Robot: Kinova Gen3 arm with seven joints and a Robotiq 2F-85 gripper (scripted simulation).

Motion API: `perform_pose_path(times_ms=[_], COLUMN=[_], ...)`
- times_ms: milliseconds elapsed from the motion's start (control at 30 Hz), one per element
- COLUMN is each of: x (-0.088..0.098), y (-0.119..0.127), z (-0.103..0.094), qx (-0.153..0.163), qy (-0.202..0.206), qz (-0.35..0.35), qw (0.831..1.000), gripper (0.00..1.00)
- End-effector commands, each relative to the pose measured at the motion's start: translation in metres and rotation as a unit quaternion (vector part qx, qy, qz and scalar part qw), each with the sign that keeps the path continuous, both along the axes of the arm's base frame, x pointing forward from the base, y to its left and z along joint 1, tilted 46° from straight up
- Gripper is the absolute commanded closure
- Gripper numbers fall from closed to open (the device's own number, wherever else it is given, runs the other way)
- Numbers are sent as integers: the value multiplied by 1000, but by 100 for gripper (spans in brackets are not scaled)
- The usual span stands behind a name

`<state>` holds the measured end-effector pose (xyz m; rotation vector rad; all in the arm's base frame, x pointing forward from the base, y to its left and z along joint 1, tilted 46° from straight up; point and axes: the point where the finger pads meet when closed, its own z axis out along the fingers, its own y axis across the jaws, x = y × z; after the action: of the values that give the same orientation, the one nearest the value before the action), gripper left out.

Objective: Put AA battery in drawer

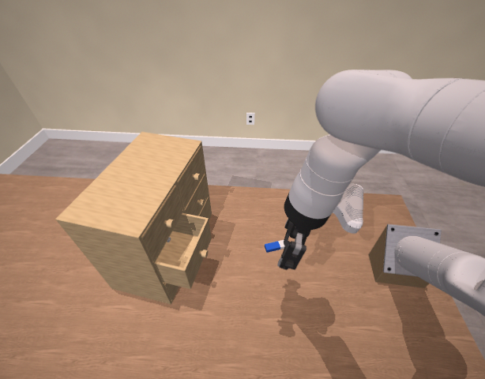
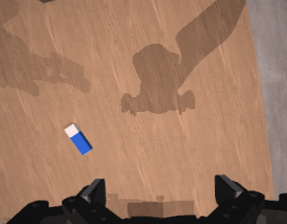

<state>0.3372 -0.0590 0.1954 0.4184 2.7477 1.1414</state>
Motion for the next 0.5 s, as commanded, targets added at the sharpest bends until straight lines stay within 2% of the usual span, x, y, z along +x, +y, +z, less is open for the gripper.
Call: perform_pose_path(times_ms=[0,200,333,467], x=[4,20,20,31], y=[3,12,14,19], z=[-5,-14,-20,-25], qx=[-8,-19,-25,-27], qy=[-22,-69,-74,-102], qz=[-20,-61,-76,-98], qw=[1000,996,994,990], gripper=[0,0,0,0])
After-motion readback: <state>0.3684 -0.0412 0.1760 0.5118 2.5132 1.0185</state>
